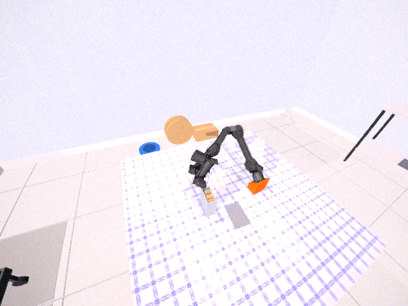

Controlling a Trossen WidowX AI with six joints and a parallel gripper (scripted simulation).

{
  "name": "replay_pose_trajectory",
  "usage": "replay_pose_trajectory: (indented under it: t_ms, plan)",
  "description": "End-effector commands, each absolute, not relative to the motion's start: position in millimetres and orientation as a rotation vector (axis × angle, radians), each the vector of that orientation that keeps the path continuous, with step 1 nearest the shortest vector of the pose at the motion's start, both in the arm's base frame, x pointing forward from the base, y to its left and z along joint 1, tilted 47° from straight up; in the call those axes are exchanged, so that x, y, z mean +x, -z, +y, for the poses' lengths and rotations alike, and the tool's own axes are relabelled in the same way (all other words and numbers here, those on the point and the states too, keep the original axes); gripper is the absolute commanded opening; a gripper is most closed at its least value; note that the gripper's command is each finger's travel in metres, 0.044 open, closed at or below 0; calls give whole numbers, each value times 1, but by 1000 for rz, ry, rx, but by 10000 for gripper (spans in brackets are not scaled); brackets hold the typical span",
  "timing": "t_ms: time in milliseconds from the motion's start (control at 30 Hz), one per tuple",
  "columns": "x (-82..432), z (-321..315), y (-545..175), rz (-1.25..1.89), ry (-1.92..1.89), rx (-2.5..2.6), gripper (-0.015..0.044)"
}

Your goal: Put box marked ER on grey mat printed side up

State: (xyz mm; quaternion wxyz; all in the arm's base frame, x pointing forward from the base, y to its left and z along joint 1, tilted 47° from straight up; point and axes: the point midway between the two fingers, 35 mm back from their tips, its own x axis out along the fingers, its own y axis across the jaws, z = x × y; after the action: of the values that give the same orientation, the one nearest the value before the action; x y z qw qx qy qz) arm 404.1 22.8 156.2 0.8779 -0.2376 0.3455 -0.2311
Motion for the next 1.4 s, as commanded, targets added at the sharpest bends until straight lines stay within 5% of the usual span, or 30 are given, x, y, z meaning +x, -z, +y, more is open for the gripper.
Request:
replay_pose_trajectory:
  t_ms: [0,1000,1367]
  plan:
    - [398,45,-142,718,456,-534,0]
    - [326,172,-83,581,259,-763,0]
    - [325,165,-68,573,250,-771,0]
